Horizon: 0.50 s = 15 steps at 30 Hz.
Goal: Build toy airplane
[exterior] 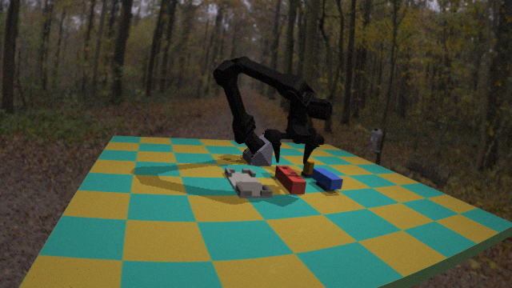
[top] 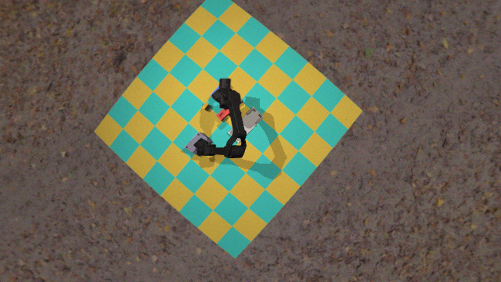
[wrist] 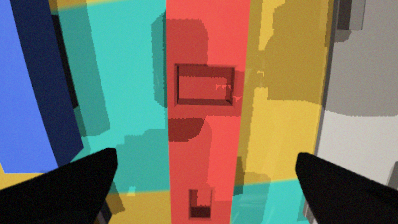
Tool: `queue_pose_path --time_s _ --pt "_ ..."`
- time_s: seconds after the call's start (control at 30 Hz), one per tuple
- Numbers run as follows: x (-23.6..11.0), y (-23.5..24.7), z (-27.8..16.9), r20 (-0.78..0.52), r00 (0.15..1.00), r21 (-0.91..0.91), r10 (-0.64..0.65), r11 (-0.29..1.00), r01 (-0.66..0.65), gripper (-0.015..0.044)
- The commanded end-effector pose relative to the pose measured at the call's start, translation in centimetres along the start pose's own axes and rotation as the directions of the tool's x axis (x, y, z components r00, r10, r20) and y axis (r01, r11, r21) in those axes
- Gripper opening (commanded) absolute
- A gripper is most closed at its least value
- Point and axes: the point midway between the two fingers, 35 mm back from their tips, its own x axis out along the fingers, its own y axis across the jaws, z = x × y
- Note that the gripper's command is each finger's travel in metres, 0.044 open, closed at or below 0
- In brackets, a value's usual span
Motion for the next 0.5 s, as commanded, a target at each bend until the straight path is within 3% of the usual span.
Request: queue_pose_path --time_s 0.0,0.47 --pt "0.7 0.1 0.2 0.021 1.000 -0.001 0.004 1.000 -0.004 0.0440" --pt "3.1 0.2 0.3 0.022 1.000 -0.001 0.004 1.000 -0.004 0.0440"
